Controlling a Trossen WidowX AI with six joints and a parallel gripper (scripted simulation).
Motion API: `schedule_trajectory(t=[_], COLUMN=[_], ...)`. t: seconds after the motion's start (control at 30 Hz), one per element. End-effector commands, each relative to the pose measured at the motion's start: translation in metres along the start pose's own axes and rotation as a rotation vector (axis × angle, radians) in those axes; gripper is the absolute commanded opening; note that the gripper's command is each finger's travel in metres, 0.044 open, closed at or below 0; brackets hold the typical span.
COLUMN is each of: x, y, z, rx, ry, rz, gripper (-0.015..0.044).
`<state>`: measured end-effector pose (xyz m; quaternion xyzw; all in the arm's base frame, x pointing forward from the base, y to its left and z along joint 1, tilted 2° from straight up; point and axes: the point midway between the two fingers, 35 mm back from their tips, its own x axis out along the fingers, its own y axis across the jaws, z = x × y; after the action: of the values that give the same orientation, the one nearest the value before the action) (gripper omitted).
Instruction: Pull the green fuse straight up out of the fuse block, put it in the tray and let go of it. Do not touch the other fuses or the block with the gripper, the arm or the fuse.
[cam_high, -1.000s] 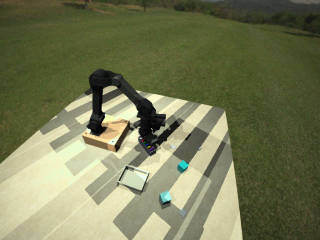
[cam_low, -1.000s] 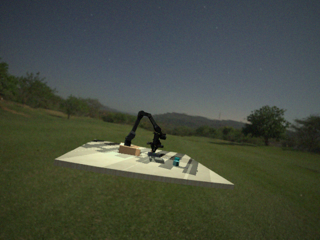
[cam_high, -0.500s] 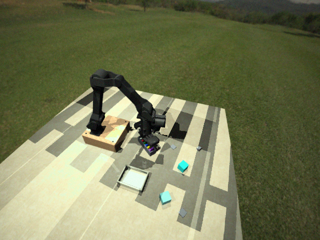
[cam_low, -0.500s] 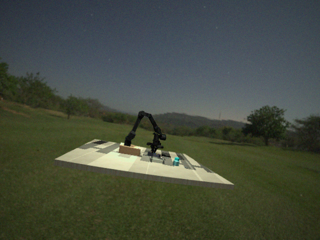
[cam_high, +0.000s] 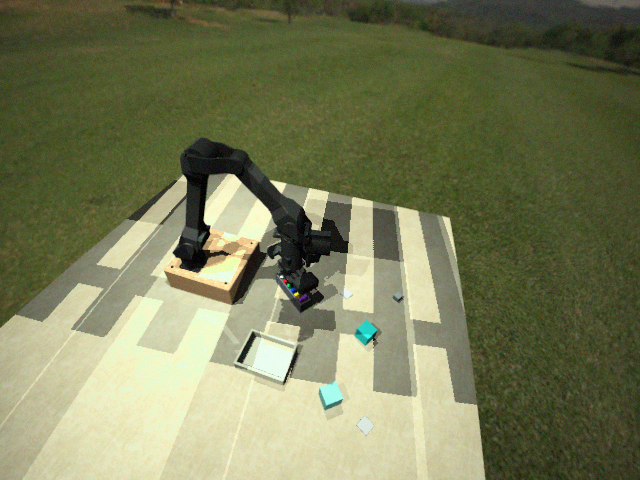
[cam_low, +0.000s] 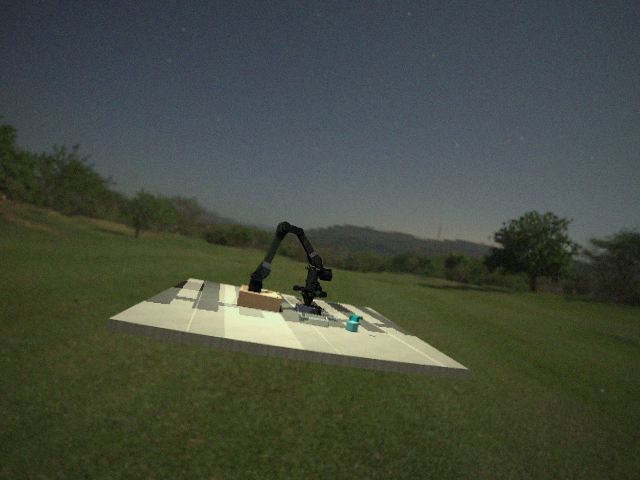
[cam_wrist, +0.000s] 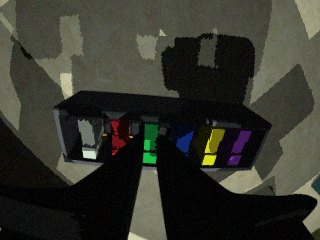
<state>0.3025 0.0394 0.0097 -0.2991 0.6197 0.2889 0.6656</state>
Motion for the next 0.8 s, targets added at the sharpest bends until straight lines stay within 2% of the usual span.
schedule_trajectory(t=[0.0,0.77], x=[-0.0002,-0.0102], y=[-0.0001,-0.0005], z=[0.0001,0.0005], rx=[0.0,0.0], ry=[0.0,0.0], rz=[0.0,-0.001], gripper=[0.0,0.0])
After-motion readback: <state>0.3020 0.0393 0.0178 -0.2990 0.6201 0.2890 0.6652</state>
